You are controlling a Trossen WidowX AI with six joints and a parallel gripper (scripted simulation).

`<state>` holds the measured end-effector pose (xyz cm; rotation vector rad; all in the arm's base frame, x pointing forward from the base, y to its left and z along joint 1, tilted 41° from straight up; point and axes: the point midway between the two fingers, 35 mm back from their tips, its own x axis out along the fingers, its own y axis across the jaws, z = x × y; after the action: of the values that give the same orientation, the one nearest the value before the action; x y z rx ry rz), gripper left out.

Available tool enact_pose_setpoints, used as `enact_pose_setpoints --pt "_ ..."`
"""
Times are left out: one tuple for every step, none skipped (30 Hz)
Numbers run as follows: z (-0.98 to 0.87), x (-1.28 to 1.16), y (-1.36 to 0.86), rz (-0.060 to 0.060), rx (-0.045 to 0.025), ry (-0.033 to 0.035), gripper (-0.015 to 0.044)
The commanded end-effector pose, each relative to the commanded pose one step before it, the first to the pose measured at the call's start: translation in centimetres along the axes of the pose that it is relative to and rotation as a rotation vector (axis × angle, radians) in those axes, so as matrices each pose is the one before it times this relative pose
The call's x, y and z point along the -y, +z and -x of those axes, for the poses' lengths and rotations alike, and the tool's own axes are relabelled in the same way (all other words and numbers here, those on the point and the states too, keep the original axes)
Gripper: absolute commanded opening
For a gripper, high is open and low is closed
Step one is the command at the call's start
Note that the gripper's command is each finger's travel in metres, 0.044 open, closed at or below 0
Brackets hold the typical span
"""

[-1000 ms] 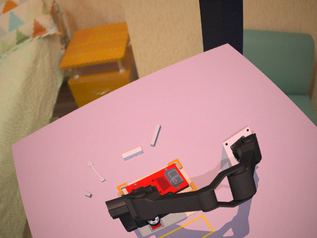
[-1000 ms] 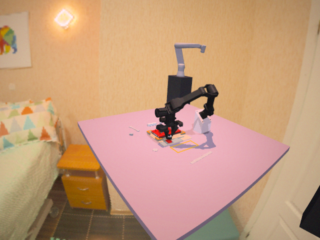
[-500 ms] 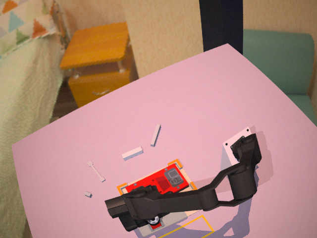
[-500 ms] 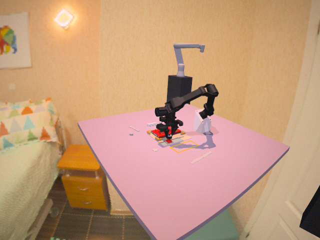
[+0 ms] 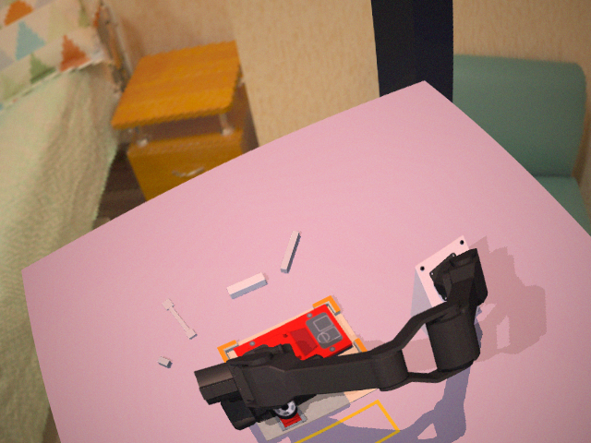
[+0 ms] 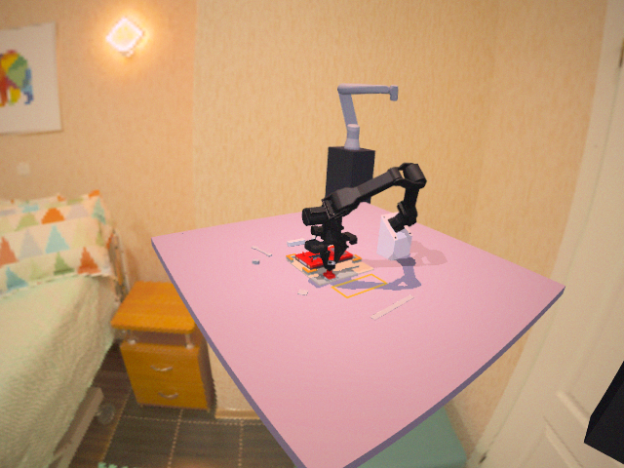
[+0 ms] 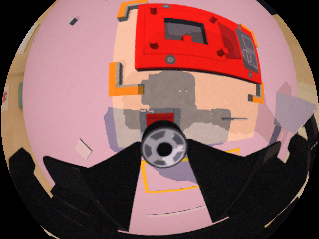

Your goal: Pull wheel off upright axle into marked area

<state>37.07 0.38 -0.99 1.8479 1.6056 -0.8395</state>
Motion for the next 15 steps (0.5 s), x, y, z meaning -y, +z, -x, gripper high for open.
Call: enact_pose_setpoints --pt "0.268 -0.032 0.073 0.0005 0.00167 0.00210 0.0000" --pt "0.033 0.000 0.001 -0.0001 -0.00001 0.00007 0.0000" --pt "0.033 0.000 0.001 -0.0001 -0.00001 0.00007 0.0000" --pt "0.033 0.000 0.001 -0.0001 -0.00001 0.00007 0.0000" --pt "0.033 0.000 0.001 -0.0001 -0.00001 0.00007 0.0000" --pt "0.033 0.000 0.001 -0.0001 -0.00001 0.00007 0.0000" --pt "0.033 0.000 0.001 -0.0001 -0.00001 0.00007 0.0000" --pt "0.033 0.000 0.000 -0.0001 -0.00001 0.00007 0.0000" --pt "0.033 0.000 0.000 -0.0001 -0.00001 0.00007 0.0000" --pt "0.033 0.000 0.000 -0.0001 -0.00001 0.00007 0.0000" --pt "0.033 0.000 0.000 -0.0001 -0.00001 0.00007 0.0000" --pt "0.033 0.000 0.000 -0.0001 -0.00001 0.00007 0.0000" --pt "0.033 0.000 0.000 -0.0001 -0.00001 0.00007 0.0000" --pt "0.033 0.000 0.000 -0.0001 -0.00001 0.00007 0.0000" --pt "0.033 0.000 0.000 -0.0001 -0.00001 0.00007 0.0000"
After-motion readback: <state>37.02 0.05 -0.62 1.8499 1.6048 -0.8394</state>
